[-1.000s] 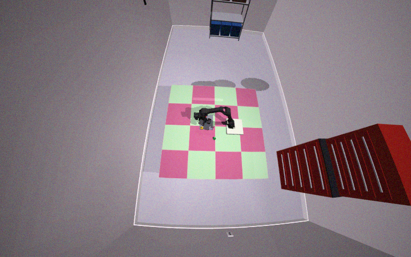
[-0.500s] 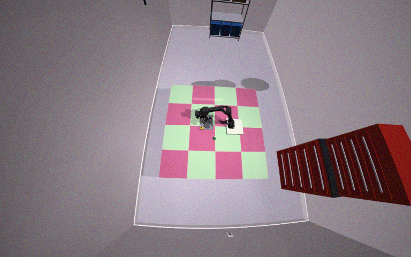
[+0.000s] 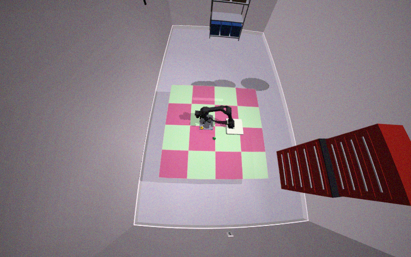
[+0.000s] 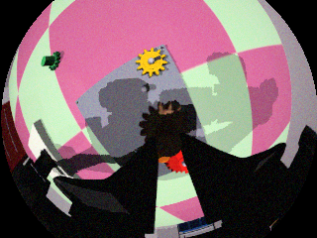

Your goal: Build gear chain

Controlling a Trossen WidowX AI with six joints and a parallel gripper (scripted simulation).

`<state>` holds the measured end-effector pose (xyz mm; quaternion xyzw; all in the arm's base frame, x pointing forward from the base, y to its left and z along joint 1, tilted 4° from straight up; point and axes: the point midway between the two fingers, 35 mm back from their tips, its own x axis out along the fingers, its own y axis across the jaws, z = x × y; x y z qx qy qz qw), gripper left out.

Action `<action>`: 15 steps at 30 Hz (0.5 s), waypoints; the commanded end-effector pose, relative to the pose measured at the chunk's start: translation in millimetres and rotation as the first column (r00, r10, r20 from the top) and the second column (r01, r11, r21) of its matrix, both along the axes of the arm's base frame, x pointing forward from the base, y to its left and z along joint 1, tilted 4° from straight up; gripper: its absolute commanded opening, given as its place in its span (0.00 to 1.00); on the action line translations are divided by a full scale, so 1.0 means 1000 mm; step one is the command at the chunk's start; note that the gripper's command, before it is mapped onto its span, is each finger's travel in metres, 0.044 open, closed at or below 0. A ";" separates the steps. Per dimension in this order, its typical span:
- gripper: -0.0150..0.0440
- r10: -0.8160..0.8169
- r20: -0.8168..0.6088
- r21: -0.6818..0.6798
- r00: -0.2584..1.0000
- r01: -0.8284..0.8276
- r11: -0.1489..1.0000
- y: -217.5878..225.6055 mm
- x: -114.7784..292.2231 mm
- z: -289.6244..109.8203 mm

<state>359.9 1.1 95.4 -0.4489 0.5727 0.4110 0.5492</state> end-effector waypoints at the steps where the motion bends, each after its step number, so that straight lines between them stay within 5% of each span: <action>1: 0.25 -0.062 0.007 -0.004 0.998 0.062 0.998 -0.001 0.000 0.000; 15: 0.25 -0.130 0.011 -0.003 0.991 0.130 0.991 -0.001 0.001 -0.004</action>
